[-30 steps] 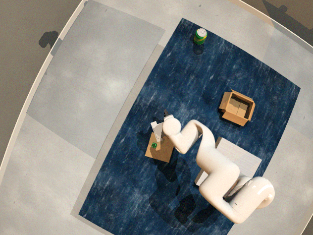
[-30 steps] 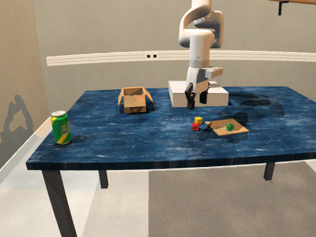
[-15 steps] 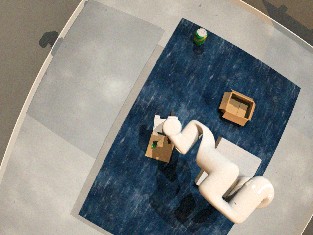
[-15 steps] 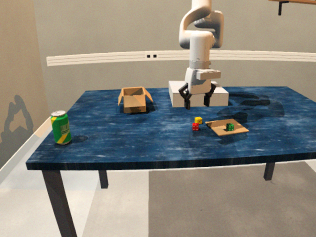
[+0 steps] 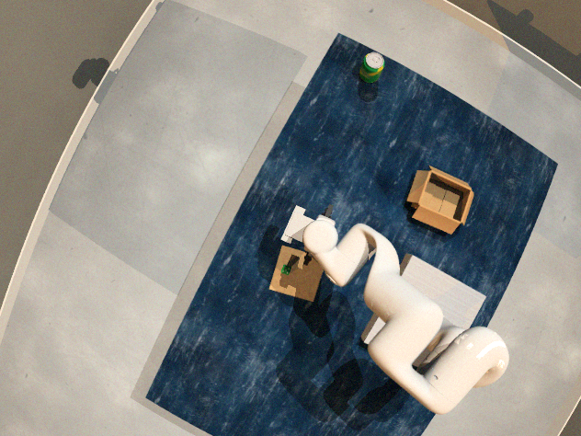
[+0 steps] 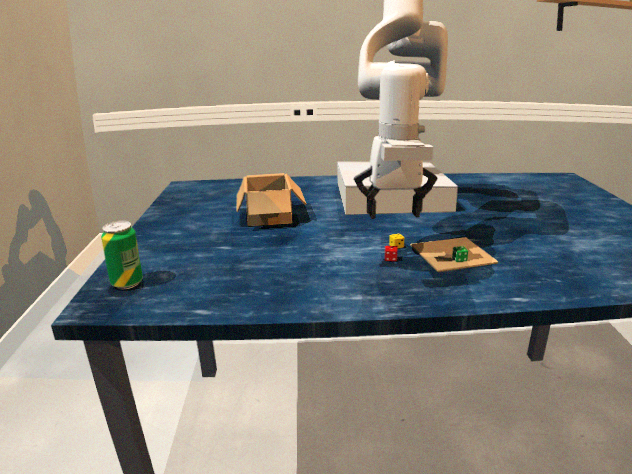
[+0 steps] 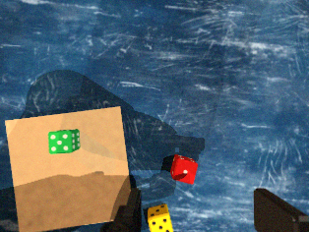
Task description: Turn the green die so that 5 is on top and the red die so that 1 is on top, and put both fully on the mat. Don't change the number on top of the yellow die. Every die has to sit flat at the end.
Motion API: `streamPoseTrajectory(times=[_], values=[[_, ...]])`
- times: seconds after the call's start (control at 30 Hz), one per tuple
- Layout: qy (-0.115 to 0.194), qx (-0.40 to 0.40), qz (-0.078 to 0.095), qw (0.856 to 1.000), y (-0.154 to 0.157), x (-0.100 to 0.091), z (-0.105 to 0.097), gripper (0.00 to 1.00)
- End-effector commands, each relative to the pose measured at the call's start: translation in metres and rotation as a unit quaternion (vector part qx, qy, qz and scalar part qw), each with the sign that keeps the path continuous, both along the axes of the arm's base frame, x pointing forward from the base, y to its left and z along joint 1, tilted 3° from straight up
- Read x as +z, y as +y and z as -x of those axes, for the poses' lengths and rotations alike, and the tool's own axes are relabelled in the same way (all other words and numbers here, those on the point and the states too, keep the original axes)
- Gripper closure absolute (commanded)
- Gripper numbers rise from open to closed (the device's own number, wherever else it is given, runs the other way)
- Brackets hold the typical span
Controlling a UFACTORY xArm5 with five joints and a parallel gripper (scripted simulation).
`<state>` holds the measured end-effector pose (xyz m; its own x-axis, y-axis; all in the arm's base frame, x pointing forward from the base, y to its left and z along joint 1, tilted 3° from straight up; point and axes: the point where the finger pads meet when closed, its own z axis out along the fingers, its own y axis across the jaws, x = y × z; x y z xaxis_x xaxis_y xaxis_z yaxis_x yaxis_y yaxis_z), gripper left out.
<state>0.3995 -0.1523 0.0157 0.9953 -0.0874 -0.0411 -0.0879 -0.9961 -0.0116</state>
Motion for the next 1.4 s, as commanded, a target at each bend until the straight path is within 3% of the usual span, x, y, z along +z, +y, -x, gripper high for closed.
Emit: streamPoseTrajectory(times=[0.0,0.03,1.37], values=[[-0.002,-0.006,0.001,1.0,-0.0005,0.0011,-0.0013,0.0],[-0.002,-0.006,0.001,1.0,-0.0005,0.0011,-0.0013,0.58],[-0.002,-0.006,0.001,1.0,-0.0004,0.0004,-0.0012,0.58]])
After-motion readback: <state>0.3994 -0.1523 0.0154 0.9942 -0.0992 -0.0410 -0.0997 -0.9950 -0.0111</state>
